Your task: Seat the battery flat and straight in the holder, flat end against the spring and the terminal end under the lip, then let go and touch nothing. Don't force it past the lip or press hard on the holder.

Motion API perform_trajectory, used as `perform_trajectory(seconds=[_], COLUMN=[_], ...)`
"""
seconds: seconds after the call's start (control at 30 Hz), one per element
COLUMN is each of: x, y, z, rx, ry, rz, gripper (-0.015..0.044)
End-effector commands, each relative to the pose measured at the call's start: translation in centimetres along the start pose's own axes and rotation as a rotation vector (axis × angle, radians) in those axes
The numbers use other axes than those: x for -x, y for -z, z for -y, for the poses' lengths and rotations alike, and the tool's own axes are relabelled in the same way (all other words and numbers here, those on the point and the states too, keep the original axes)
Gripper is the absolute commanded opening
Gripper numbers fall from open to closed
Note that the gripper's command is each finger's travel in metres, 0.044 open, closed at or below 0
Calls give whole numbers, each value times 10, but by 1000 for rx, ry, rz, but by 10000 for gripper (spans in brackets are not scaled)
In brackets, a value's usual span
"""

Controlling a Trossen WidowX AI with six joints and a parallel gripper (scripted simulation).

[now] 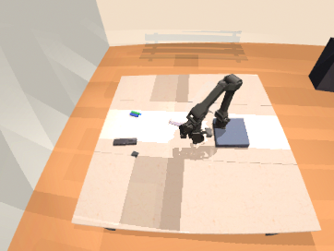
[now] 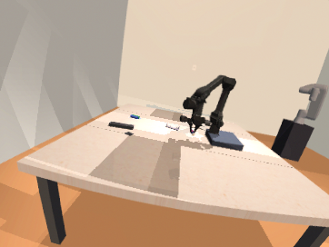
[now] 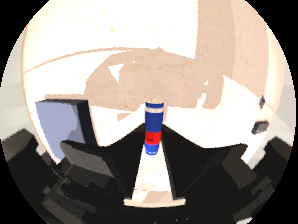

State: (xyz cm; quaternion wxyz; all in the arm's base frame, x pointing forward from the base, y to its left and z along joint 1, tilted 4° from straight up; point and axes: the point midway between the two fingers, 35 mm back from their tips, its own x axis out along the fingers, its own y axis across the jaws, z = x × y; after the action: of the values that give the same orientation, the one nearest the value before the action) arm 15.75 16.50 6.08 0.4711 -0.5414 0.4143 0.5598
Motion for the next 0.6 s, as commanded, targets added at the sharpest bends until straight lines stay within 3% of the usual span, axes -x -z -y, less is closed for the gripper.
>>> perform_trajectory(seconds=[0.0, 0.57], x=[5, 19], y=[7, 73], z=[13, 73], rx=[72, 568], ry=[8, 5], rz=[-1, -16], gripper=[59, 59])
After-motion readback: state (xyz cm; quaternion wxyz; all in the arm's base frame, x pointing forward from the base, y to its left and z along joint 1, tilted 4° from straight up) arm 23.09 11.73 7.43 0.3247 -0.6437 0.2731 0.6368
